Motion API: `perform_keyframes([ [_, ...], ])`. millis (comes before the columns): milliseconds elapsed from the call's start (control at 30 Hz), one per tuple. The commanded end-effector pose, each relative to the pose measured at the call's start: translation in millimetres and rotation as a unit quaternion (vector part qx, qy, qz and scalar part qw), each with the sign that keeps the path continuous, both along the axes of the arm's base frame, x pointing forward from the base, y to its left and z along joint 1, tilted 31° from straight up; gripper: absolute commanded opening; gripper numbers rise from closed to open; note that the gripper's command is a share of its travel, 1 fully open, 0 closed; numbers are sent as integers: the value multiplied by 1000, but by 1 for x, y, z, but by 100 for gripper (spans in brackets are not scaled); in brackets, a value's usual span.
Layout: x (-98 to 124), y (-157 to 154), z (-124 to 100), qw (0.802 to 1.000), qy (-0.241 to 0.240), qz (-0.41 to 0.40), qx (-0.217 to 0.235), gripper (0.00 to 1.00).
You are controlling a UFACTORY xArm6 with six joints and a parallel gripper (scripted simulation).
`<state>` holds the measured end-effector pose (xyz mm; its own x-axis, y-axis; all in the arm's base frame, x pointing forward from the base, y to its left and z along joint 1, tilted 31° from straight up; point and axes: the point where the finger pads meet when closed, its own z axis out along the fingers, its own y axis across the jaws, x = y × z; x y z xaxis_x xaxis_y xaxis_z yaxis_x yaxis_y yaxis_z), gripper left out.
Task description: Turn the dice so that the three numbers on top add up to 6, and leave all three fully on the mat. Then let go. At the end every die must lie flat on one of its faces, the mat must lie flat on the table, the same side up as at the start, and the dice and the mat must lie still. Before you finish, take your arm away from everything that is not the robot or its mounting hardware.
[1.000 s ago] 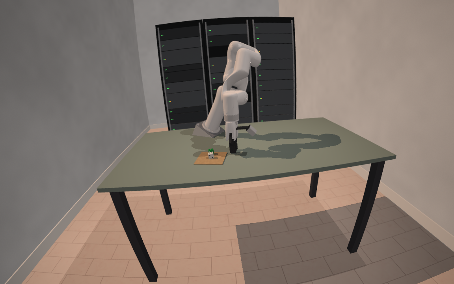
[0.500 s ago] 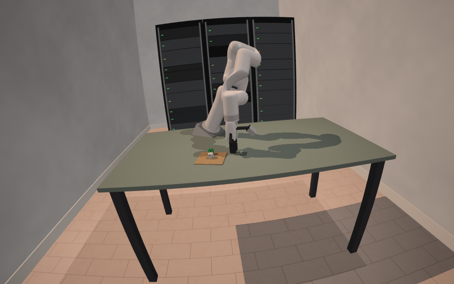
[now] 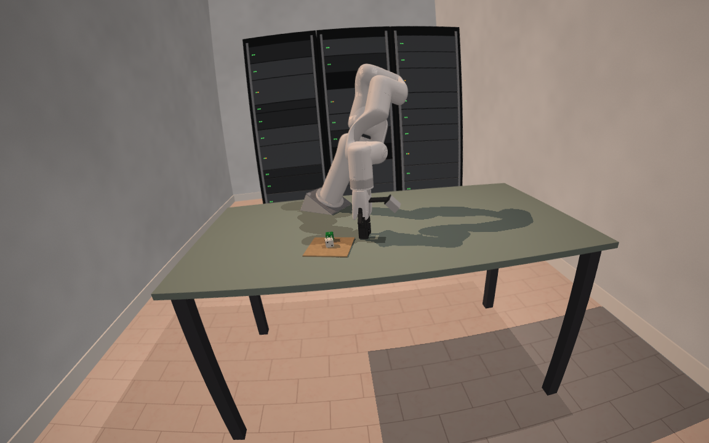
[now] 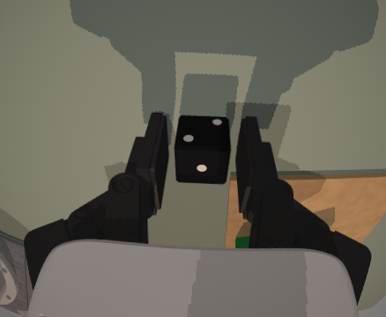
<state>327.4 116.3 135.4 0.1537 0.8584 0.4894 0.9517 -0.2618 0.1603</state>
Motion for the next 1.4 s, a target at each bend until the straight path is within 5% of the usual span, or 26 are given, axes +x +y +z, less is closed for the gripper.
perform_keyframes([
  [0, 1, 0, 1, 1000, -1, 0, 0, 42],
  [133, 1, 0, 1, 1000, -1, 0, 0, 42],
  [167, 1, 0, 1, 1000, -1, 0, 0, 21],
  [1367, 0, -1, 2, 1000, -1, 0, 0, 21],
])
